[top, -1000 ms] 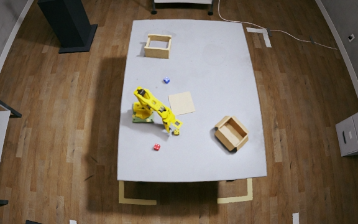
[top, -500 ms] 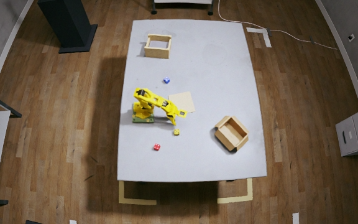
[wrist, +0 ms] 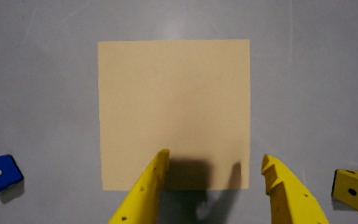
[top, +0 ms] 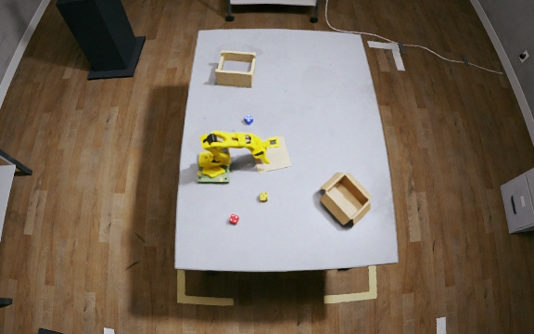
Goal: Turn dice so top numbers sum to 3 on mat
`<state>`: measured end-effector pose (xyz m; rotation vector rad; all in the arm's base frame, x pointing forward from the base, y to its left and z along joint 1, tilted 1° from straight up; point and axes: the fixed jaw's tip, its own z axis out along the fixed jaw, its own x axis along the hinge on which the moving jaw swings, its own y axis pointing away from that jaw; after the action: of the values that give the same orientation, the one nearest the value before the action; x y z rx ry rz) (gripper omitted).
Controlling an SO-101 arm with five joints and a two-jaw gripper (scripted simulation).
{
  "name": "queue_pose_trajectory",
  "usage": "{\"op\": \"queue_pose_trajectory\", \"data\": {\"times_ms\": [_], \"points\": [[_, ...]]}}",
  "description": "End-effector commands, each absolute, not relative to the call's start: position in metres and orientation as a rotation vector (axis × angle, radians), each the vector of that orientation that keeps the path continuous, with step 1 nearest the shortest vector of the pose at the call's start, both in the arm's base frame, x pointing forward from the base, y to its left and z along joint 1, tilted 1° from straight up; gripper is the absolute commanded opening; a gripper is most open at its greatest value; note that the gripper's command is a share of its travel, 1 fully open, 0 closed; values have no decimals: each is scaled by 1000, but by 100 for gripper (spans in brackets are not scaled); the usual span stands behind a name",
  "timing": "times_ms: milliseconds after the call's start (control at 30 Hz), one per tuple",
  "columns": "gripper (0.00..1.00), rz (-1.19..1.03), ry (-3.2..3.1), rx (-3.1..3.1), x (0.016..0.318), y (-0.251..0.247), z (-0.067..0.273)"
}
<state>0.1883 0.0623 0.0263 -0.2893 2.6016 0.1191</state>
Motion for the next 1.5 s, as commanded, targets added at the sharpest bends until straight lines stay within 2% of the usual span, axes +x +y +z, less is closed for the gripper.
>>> {"op": "queue_pose_trajectory", "data": {"times_ms": [0, 167, 667, 1033, 1467], "points": [[35, 180, 2567, -515, 182, 97, 27], [35, 220, 2536, -674, 170, 119, 27], [35, 365, 2348, -1238, 107, 185, 27], [35, 394, 2296, -1349, 90, 195, 27], [35, 408, 2259, -1362, 92, 202, 30]]}}
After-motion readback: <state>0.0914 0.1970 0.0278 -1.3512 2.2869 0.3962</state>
